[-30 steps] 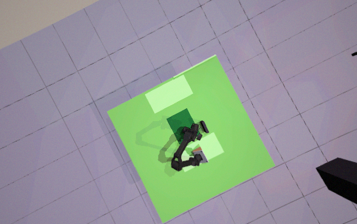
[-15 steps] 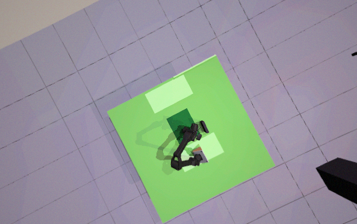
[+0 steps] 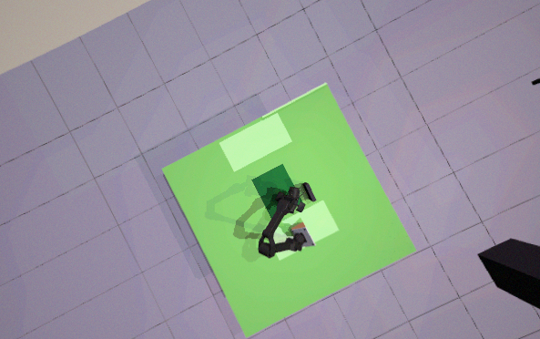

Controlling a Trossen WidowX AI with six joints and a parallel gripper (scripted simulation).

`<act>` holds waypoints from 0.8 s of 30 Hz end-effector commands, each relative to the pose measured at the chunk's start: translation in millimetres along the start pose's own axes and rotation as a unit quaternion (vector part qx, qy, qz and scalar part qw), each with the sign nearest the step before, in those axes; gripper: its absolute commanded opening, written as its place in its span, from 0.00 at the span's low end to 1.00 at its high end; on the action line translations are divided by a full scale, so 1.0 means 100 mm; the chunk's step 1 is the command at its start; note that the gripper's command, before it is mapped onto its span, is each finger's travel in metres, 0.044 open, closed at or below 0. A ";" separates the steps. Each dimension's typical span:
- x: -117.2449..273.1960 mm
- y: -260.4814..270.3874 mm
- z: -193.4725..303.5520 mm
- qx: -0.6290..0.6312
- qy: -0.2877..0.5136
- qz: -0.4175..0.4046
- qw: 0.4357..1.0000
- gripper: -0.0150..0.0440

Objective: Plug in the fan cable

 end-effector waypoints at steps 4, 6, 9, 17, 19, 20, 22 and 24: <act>-0.02 0.00 0.00 -0.002 0.000 -0.003 1.000 0.25; -0.02 0.00 0.00 -0.002 0.000 -0.003 1.000 0.25; -0.03 0.00 0.00 -0.002 0.000 -0.003 1.000 0.25; -0.05 0.00 0.00 -0.002 0.000 -0.003 1.000 0.25; -0.05 0.00 0.00 -0.002 0.000 -0.003 1.000 0.25; -0.06 0.00 0.00 -0.002 0.000 -0.003 1.000 0.25; -0.06 0.00 0.00 -0.002 0.000 -0.003 1.000 0.25; -0.06 0.00 0.00 -0.002 0.000 -0.003 1.000 0.25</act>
Point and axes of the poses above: the point midway between the two fingers, 35 mm back from their tips, its own x axis back along the fingers, its own y axis across the jaws, z = x × y, the point moved 7 cm from there along x, back along the fingers, and after that the axes turned 14 degrees about x, right-handed, at the moved point
